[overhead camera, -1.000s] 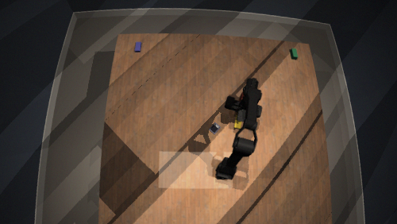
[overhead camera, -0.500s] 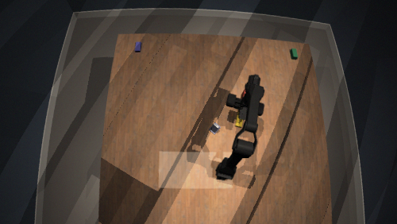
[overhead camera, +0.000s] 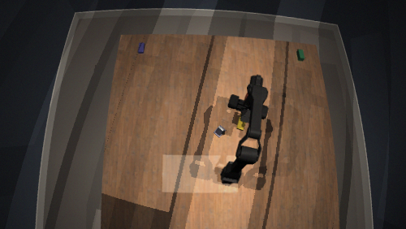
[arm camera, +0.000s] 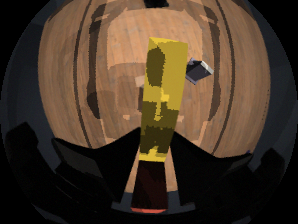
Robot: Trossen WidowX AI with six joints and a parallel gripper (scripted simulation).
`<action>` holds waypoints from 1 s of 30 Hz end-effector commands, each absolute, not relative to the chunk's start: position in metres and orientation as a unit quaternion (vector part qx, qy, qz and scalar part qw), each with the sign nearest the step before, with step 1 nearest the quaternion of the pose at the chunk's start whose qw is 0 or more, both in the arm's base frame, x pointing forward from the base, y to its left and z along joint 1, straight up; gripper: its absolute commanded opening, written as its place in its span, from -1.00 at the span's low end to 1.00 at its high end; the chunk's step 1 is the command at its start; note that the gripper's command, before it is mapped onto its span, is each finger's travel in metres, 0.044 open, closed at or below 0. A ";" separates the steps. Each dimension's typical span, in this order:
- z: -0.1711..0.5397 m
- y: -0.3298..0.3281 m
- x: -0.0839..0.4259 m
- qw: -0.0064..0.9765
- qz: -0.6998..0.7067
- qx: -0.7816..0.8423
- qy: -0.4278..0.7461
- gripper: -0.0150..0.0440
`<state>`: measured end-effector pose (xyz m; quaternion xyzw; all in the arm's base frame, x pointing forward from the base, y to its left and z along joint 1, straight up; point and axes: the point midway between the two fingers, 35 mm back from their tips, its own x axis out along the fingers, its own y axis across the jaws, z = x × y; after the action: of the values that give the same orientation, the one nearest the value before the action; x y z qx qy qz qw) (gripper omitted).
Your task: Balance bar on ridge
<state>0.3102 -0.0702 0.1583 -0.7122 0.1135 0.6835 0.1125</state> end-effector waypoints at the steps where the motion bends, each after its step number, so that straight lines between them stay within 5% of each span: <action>1: 0.160 -0.058 0.304 0.124 0.681 -0.710 0.124 -0.49; 30: 0.160 0.034 0.241 0.226 0.663 -0.680 0.217 -0.49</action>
<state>0.2478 0.0285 0.1598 -0.6831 0.2078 0.6658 0.2166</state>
